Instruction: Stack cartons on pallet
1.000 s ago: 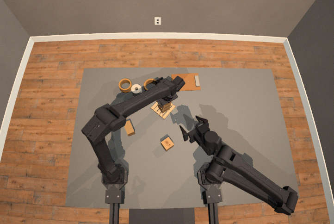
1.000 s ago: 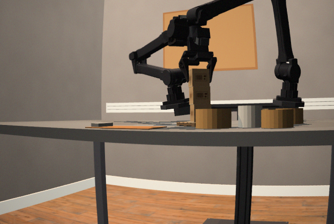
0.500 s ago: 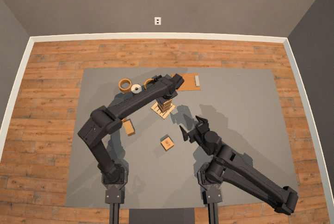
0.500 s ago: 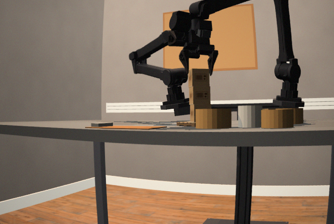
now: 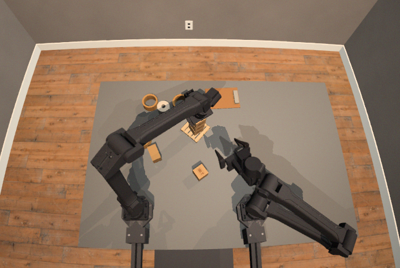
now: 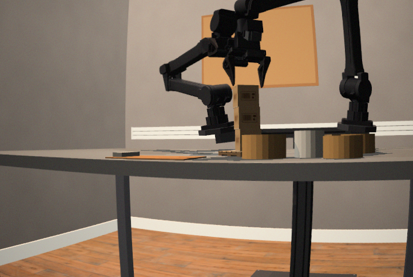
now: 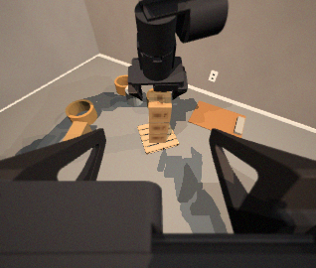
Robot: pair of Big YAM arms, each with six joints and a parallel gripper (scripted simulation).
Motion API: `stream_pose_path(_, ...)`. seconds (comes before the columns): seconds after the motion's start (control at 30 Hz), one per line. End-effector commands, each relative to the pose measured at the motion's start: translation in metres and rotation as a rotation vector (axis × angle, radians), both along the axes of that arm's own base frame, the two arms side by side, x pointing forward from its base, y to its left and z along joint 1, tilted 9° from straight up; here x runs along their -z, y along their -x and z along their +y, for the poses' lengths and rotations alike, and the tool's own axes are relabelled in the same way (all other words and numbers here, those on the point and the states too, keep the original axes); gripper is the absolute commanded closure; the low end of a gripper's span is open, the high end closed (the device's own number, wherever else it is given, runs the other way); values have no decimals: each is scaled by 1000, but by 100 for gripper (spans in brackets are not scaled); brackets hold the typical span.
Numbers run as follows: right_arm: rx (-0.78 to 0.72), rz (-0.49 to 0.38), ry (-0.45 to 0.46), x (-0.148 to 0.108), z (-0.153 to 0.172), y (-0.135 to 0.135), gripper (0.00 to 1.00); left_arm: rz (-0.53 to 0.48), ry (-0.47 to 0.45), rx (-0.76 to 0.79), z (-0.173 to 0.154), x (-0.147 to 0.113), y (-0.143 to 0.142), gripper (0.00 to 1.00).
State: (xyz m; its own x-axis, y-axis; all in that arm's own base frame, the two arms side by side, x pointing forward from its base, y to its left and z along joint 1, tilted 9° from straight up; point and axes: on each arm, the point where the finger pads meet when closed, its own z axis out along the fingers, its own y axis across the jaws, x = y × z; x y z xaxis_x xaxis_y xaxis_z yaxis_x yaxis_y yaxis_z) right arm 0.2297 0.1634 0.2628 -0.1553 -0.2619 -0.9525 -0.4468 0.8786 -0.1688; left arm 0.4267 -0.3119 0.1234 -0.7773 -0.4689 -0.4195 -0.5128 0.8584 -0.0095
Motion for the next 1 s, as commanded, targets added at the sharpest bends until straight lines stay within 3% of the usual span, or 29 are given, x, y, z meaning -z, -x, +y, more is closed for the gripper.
stream_pose_path(0.0,6,-30,-39,-31,0,-2,0,-29,28,6,-27,-27,-4,17)
stream_pose_path(0.07,6,-30,-39,-31,0,-2,0,-29,28,6,-31,-42,2,17)
stream_pose_path(0.1,6,-30,-39,-31,0,-2,0,-43,43,6,-33,-63,7,17)
stream_pose_path(0.17,6,-30,-39,-31,0,-2,0,-43,43,6,-33,-63,7,17)
stream_pose_path(0.43,6,-30,-39,-31,0,-2,0,-37,46,6,-47,-145,45,17)
stream_pose_path(0.47,6,-30,-39,-31,0,-2,0,15,-14,6,-44,-111,48,17)
stream_pose_path(0.57,6,-30,-39,-31,0,-2,0,29,-24,-10,-34,-97,37,17)
stream_pose_path(0.83,6,-30,-39,-31,0,-2,0,36,-34,-2,-32,-92,36,17)
stream_pose_path(0.87,14,-47,-34,-45,-1,-5,0,37,-36,21,-28,-95,40,17)
stream_pose_path(0.97,-13,-47,89,-37,-3,-6,0,30,-33,124,-33,-90,47,17)
